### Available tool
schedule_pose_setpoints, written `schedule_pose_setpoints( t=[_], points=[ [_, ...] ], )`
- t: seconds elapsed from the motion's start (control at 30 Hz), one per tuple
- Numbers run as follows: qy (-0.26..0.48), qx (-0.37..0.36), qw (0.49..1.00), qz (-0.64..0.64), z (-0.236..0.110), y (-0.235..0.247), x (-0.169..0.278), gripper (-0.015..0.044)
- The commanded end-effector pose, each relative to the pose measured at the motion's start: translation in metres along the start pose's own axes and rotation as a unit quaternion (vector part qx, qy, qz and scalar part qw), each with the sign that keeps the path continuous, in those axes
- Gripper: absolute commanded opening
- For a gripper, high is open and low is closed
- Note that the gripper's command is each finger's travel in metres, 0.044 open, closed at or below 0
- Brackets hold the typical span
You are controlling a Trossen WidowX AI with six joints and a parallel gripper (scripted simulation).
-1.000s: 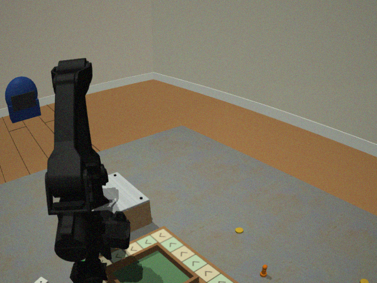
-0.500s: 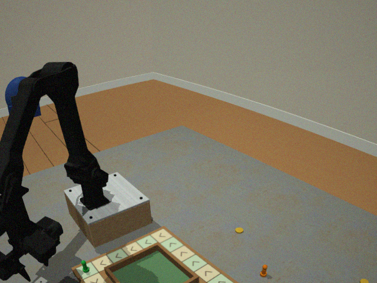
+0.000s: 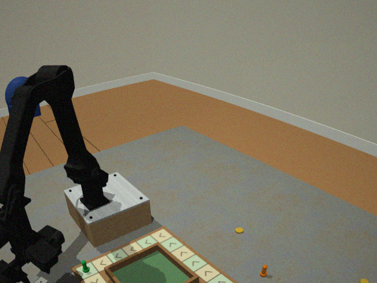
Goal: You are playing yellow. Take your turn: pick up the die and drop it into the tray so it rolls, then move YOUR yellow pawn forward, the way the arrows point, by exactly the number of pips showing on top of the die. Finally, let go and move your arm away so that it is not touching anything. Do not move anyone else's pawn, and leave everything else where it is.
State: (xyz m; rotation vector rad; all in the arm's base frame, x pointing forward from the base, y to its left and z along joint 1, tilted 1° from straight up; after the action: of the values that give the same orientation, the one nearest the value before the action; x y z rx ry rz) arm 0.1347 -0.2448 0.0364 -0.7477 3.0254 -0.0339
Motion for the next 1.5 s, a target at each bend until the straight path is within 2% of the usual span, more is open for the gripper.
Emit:
schedule_pose_setpoints(
  t=[0.0,0.4,0.6,0.8,0.87,0.9,1.37,1.47],
  points=[
    [0.001,-0.004,1.0,0.001,0.007,0.002,0.0,0.0275],
    [0.002,-0.003,1.0,0.0,0.024,0.003,0.001,0.0275],
    [0.002,-0.003,1.0,0.0,0.024,0.003,0.001,0.0117],
    [0.002,-0.003,1.0,0.0,0.024,0.003,0.001,0.0077],
    [0.002,-0.003,1.0,0.0,0.023,0.002,0.001,0.0025],
    [0.002,-0.003,1.0,0.0,0.019,0.002,0.0,0.0],
    [0.002,-0.003,1.0,0.0,-0.087,0.002,-0.002,0.0],
    [0.002,-0.003,1.0,0.0,-0.099,0.005,-0.002,0.0]
  ],
)
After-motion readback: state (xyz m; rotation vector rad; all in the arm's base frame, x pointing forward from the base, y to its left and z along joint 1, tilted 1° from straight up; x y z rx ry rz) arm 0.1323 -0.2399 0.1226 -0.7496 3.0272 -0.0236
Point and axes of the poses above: the point midway between the two fingers, 35 mm back from their tips, its own z axis out along the fingers, its own y axis across the jaws, x = y × z, the point moved 5 cm from there along -z, back along the fingers, and after that the axes turned 6 degrees about -z, right-handed, at the moved point
